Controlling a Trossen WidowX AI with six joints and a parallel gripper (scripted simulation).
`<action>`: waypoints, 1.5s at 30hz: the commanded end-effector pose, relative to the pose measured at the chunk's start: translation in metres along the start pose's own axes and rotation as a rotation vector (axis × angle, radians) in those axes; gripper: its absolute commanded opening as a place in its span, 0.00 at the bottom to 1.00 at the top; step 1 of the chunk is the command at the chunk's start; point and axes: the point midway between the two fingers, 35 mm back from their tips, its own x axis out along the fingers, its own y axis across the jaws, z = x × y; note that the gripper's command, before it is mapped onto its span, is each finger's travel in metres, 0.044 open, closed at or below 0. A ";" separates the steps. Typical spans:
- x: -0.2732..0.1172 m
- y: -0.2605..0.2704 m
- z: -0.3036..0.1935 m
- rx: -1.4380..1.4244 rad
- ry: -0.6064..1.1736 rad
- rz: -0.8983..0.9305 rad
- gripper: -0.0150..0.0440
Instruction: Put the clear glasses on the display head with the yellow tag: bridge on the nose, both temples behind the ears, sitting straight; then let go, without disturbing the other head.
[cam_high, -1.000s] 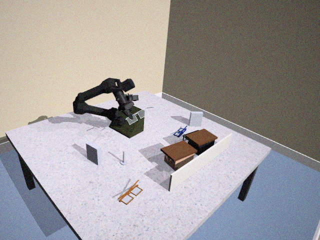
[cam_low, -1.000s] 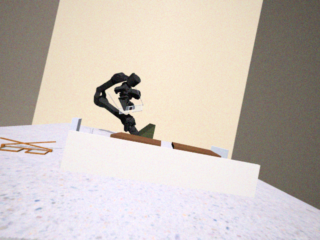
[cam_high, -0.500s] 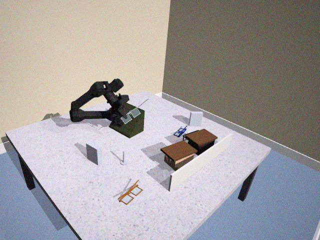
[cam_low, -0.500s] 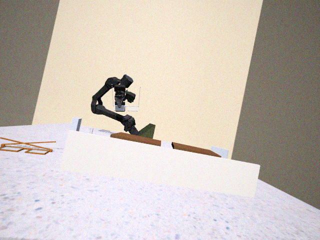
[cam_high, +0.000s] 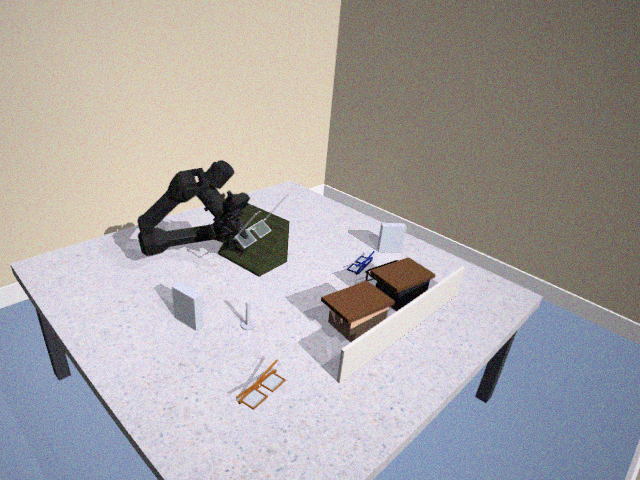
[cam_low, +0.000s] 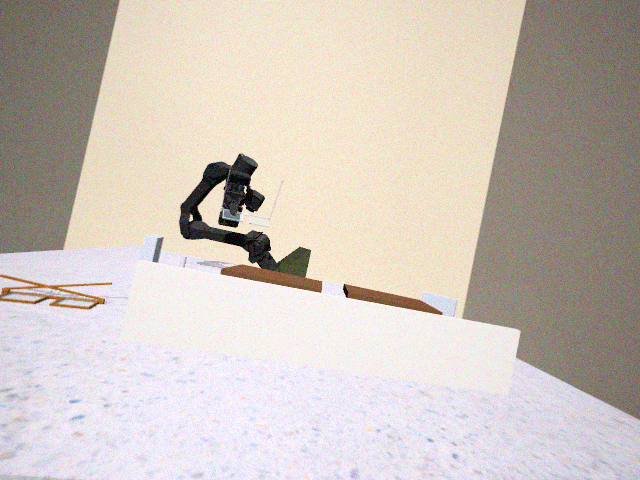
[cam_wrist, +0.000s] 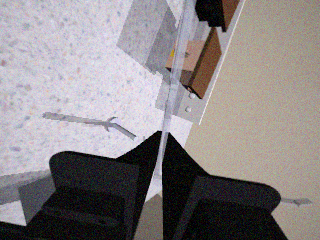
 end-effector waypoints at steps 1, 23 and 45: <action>0.000 0.000 0.000 0.011 -0.002 0.000 0.25; 0.001 -0.002 0.002 0.015 -0.002 0.011 0.25; 0.028 -0.028 0.035 0.110 0.016 0.272 0.25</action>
